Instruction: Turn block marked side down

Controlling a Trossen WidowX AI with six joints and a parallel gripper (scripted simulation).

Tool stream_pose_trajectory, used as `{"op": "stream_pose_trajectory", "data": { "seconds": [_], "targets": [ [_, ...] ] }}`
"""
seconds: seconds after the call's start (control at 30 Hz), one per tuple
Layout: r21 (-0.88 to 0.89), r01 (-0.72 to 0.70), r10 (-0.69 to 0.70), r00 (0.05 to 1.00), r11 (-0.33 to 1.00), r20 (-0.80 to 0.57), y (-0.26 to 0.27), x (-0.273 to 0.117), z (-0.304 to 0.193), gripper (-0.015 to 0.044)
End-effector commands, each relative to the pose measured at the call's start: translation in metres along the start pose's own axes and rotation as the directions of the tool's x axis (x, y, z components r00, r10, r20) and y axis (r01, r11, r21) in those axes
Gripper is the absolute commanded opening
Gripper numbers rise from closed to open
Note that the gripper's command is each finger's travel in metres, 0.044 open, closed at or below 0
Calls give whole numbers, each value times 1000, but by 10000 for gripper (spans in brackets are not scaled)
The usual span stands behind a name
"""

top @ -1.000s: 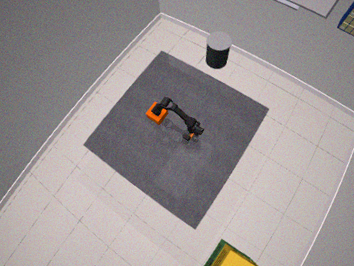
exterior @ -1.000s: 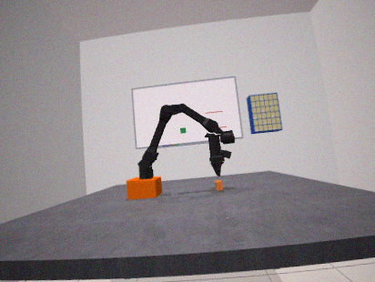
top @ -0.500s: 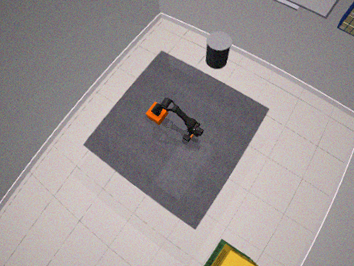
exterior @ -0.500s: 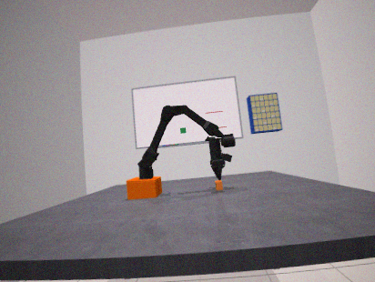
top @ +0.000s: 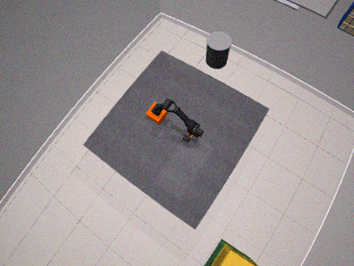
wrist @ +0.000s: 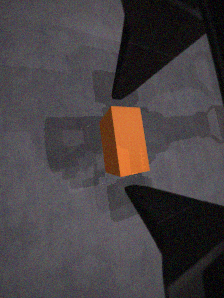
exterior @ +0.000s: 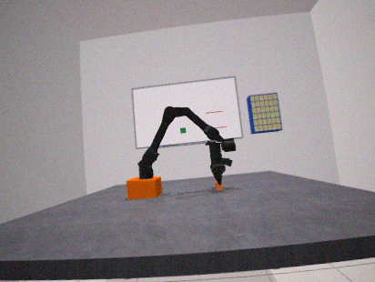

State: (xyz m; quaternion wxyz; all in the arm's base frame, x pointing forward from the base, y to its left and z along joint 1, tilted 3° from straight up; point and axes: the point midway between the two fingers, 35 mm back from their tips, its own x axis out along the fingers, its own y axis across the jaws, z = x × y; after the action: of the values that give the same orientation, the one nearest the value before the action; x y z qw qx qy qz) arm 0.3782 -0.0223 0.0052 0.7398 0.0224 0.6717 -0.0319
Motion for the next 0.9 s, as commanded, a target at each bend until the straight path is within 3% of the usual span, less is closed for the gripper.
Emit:
{"op": "stream_pose_trajectory", "data": {
  "seconds": [0.0, 0.1, 0.8, 0.87],
  "targets": [
    [2, -4, 4, 1000, 1000, -9, 1, 5, -2, 361],
    [2, -4, 4, 1000, 1000, -9, 1, 5, -2, 282],
    [2, -4, 4, 1000, 1000, -9, 1, 5, -2, 142],
    [2, -4, 4, 1000, 1000, -9, 1, 0, -2, 90]
  ]
}}
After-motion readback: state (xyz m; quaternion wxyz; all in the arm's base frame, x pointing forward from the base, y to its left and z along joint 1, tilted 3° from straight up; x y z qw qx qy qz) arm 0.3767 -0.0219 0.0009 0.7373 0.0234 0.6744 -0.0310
